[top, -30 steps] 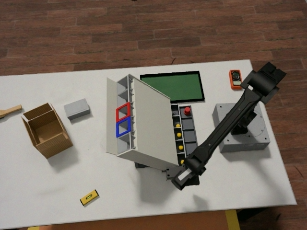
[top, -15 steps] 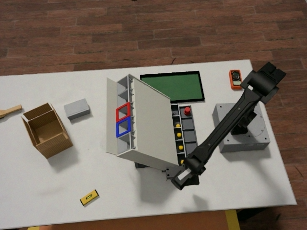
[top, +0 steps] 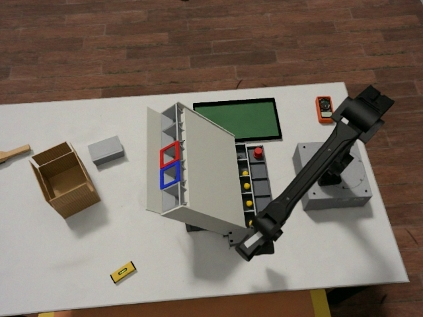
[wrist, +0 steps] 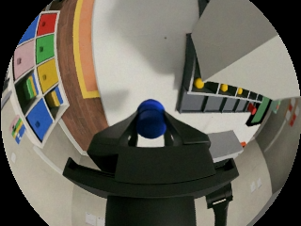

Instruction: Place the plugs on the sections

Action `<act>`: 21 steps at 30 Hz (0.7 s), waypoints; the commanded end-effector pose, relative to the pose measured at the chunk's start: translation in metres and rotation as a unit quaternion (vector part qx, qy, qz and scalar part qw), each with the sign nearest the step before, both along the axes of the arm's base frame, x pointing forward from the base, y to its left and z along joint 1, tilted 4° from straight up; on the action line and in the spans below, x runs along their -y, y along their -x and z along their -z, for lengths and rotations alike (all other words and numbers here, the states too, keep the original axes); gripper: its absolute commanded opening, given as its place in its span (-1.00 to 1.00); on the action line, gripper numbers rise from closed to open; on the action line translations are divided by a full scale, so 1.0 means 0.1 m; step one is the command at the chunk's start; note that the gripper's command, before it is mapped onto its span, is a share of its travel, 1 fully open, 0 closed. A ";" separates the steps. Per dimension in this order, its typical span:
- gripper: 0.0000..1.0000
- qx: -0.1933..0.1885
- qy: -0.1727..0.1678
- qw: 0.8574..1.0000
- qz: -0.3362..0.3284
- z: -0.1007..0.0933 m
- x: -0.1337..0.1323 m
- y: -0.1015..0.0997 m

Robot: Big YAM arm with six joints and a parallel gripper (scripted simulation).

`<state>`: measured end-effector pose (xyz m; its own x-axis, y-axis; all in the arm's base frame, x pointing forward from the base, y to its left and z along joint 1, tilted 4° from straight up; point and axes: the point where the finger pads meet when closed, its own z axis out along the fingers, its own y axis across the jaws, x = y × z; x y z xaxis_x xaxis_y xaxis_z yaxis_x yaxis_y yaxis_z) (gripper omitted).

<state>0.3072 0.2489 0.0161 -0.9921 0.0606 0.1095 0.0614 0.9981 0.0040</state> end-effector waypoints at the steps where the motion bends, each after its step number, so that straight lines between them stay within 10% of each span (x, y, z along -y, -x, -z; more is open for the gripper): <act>1: -1.00 0.026 -0.017 1.000 0.005 -0.13 -0.12 -0.27; 21: -1.00 0.011 -0.007 1.000 0.001 -0.16 -0.17 -0.35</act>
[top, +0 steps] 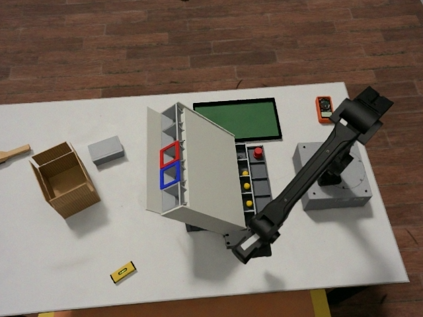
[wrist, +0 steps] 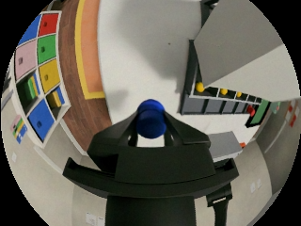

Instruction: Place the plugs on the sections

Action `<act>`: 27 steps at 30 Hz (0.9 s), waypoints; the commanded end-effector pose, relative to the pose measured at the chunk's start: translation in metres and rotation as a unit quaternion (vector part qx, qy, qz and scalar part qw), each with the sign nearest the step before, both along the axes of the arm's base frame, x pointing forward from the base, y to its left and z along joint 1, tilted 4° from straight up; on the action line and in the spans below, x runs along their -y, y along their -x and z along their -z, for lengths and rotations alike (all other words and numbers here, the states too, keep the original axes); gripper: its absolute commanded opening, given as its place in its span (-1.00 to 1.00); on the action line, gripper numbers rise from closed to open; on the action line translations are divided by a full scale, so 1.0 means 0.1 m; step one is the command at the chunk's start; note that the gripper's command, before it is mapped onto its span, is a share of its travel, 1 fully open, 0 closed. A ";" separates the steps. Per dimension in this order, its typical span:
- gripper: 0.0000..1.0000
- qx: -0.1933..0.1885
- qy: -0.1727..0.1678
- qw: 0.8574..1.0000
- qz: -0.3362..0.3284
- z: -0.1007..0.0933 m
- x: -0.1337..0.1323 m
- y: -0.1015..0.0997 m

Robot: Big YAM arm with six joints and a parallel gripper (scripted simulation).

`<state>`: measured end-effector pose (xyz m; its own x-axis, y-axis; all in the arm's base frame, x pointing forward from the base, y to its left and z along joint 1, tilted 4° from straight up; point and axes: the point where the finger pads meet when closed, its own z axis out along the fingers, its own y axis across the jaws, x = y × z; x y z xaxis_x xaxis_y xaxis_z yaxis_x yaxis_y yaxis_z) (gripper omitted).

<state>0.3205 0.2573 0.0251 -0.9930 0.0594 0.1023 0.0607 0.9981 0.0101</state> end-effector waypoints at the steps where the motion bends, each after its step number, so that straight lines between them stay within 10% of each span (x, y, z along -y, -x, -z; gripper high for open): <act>1: -1.00 0.006 -0.003 1.000 0.001 -0.07 -0.09 -0.22; 27: -1.00 0.011 -0.006 1.000 0.003 0.00 1.88 0.59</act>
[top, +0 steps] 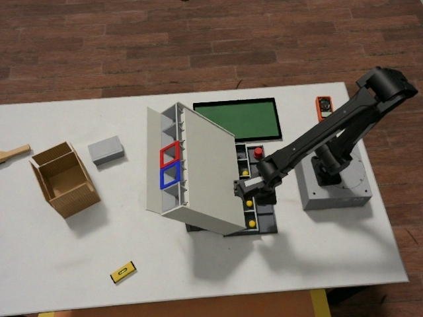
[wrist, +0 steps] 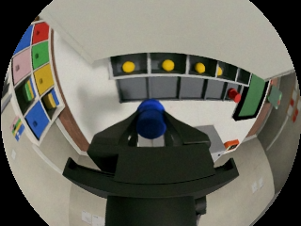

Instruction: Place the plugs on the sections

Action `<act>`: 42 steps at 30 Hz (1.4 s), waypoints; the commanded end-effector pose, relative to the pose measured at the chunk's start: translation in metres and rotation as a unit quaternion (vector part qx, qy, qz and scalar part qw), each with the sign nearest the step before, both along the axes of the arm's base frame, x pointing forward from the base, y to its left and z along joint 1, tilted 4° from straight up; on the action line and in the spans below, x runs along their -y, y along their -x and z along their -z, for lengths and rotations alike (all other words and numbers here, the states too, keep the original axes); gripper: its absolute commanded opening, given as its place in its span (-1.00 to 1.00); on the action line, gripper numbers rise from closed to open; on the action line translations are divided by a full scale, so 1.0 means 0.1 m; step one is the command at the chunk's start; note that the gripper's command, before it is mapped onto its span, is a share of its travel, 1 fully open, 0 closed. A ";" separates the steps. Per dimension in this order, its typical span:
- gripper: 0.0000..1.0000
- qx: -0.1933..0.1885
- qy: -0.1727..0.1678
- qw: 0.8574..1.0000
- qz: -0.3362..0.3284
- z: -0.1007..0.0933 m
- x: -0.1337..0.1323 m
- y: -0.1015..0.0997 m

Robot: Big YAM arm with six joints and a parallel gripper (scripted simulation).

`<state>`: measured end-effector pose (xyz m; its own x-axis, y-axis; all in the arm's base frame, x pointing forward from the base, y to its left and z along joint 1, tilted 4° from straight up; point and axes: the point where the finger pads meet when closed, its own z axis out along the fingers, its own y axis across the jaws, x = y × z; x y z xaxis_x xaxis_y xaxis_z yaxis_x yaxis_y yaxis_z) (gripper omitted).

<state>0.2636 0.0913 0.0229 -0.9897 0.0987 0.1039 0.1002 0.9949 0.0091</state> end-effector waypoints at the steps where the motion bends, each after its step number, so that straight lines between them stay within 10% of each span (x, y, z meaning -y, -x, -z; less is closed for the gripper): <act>1: -1.00 0.014 -0.007 1.000 -0.016 -0.02 0.30 0.05; 9: -1.00 0.026 -0.014 1.000 -0.011 -0.01 0.94 0.26; 42: -1.00 0.027 -0.011 1.000 -0.008 -0.01 1.09 0.30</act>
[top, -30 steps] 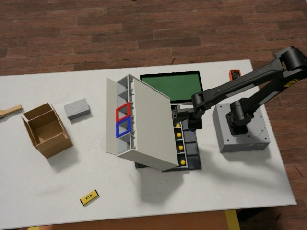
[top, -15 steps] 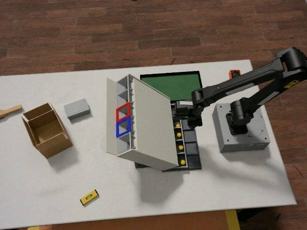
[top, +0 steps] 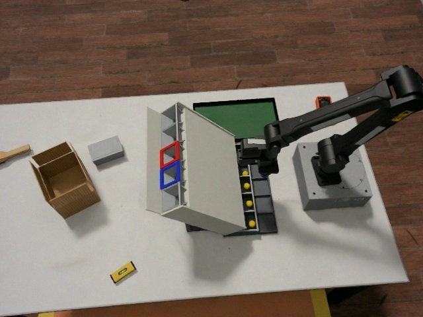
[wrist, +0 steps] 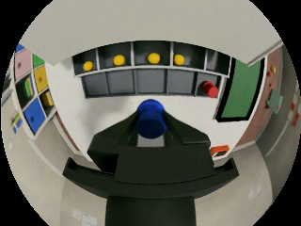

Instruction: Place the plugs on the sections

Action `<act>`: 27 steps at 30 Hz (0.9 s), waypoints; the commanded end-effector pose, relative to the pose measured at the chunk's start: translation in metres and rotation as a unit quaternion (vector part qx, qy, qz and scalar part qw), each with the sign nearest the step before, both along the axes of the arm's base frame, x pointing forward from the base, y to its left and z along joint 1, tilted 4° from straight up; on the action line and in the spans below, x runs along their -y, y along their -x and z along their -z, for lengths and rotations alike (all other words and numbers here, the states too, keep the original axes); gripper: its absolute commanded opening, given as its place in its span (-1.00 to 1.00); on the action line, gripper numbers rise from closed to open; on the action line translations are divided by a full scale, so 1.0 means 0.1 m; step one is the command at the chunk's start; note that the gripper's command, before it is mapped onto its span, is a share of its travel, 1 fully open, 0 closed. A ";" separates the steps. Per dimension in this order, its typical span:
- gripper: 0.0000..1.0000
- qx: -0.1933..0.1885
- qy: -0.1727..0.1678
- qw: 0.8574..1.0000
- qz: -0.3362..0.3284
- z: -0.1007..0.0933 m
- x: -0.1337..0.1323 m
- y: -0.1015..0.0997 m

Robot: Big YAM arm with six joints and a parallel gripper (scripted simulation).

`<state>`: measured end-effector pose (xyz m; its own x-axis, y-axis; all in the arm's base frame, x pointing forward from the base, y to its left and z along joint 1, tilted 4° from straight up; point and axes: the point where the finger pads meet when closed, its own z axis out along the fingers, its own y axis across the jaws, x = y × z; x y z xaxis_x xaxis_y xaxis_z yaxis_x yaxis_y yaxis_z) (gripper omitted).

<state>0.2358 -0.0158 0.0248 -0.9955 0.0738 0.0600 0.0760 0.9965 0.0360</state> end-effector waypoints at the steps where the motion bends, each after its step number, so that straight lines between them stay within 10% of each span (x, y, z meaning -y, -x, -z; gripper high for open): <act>1: -1.00 0.004 0.000 1.000 0.004 0.00 0.02 0.02; 27: -1.00 0.006 -0.002 1.000 -0.001 0.00 0.03 0.02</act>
